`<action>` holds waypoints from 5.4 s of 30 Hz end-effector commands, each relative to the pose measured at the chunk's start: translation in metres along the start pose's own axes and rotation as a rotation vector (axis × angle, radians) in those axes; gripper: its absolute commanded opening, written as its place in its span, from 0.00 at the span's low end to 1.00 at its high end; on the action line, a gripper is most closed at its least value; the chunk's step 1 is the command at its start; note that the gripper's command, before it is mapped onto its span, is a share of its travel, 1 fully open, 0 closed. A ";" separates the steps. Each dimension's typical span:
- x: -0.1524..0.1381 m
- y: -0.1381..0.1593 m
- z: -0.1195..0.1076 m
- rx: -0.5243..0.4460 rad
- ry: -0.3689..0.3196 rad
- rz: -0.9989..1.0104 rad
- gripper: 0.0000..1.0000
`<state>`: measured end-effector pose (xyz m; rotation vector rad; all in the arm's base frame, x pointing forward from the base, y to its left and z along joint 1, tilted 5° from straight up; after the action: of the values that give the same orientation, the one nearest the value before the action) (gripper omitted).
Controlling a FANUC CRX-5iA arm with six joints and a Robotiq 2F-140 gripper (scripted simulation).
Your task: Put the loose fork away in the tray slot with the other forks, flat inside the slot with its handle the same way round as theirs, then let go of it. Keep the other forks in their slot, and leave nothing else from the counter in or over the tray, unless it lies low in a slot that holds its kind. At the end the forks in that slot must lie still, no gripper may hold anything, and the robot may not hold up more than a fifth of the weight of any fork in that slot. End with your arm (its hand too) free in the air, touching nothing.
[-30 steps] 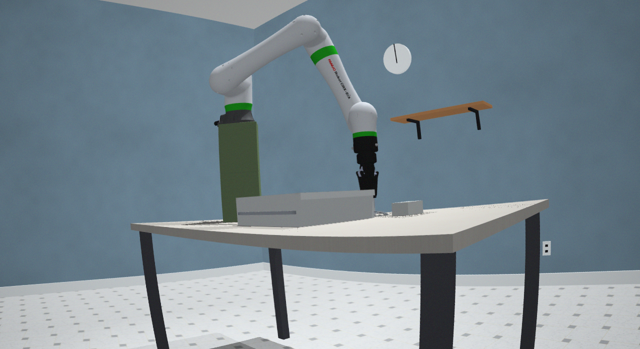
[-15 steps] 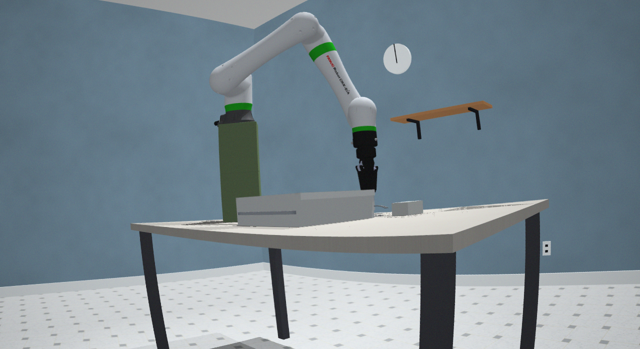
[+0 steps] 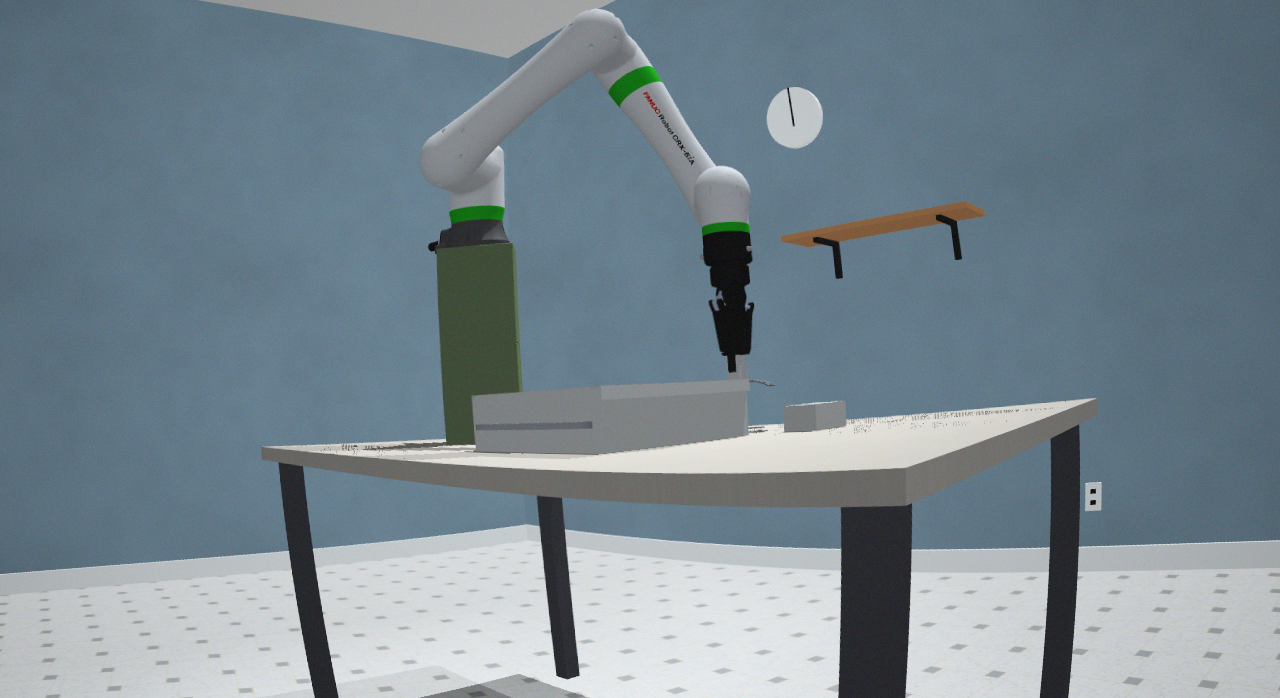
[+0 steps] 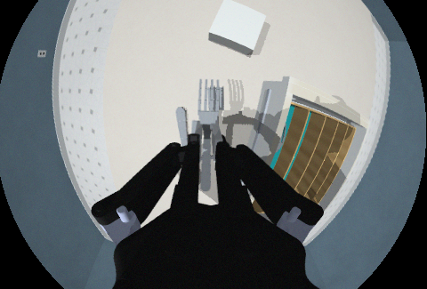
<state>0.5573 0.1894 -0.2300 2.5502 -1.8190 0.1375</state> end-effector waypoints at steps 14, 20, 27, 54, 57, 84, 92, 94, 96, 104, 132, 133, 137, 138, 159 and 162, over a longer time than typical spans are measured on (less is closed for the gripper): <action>0.000 0.000 -0.072 0.000 0.000 0.000 0.02; 0.000 0.000 -0.090 0.000 0.000 0.000 0.02; 0.000 0.000 -0.097 0.000 0.000 0.000 0.02; 0.057 0.034 -0.098 0.000 0.001 0.000 0.02; 0.089 0.064 -0.098 0.000 0.000 0.000 0.02; 0.133 0.097 -0.098 -0.020 -0.003 0.138 0.02; 0.134 0.090 -0.098 -0.094 -0.026 0.138 0.02; 0.134 0.090 -0.098 -0.094 -0.026 0.138 0.02; 0.134 0.090 -0.098 -0.094 -0.026 0.138 0.02; 0.134 0.090 -0.098 -0.094 -0.026 0.138 0.02; 0.134 0.090 -0.078 -0.094 -0.025 0.138 0.02; 0.134 0.090 -0.076 -0.094 -0.025 0.138 0.02; 0.134 0.090 -0.065 -0.094 -0.025 0.138 0.02; 0.134 0.090 -0.062 -0.094 -0.025 0.138 0.02; 0.134 0.090 0.002 -0.094 -0.025 0.138 0.02; 0.134 0.090 0.005 -0.094 -0.025 0.138 0.02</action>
<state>0.5151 0.0333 -0.2281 2.3757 -1.9600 0.0191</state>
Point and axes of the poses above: the point where the finger pads meet when closed, its own z axis out along the fingers, its own x axis across the jaws, y = z × x, the point moved 6 cm from there along -z, back along the fingers, and after that the axes turned 12 degrees about -z, right-handed, at the moved point
